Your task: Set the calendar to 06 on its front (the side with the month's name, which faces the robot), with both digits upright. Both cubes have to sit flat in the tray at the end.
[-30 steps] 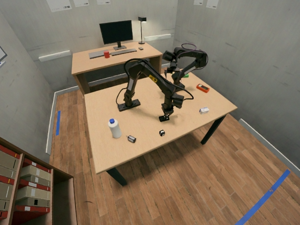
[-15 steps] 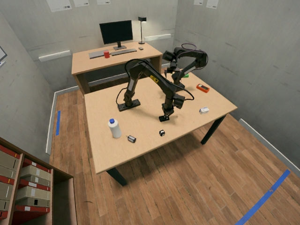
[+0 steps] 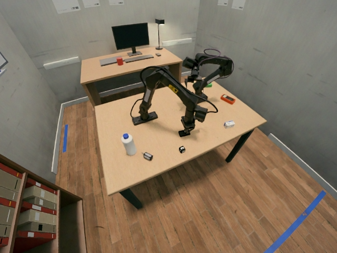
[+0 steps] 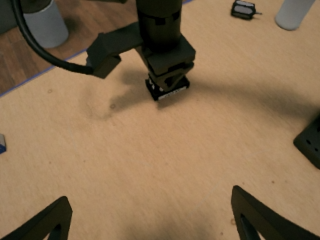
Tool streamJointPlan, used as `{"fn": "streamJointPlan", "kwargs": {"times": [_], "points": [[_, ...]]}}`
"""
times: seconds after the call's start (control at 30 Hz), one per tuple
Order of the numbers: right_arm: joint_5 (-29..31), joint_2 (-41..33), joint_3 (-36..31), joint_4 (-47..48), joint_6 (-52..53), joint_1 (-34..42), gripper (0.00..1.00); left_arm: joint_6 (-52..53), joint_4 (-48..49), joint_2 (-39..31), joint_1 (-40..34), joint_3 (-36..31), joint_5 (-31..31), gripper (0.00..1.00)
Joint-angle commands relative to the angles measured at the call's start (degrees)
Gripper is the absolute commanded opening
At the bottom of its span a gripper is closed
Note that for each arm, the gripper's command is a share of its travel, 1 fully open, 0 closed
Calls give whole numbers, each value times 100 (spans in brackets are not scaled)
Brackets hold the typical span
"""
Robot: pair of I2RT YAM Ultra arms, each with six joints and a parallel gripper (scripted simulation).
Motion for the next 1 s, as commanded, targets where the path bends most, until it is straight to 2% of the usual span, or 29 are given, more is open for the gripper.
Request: {"fn": "streamJointPlan", "kwargs": {"times": [0.0, 0.47, 0.5, 0.7, 0.77, 0.83, 0.97], "points": [[-73, -141, 192, -109, 63, 64, 56, -27, -39, 25, -34, 129, -143, 100], [-70, -333, 468, -456, 81, 70, 56, -27, -39, 25, -34, 129, -143, 100], [-63, -272, 509, -488, 38, 68, 64, -27, -39, 25, -34, 129, -143, 100], [-51, -483, 1070, -1184, 37, 106, 64, -27, -39, 25, -34, 129, -143, 100], [-51, -483, 1070, -1184, 37, 106, 64, -27, -39, 25, -34, 129, -143, 100], [-55, -520, 1396, -1541, 64, 113, 64, -27, -39, 25, -34, 129, -143, 100], [-62, -300, 1555, -1781, -15, -4, 64, -27, -39, 25, -34, 129, -143, 100]]}}
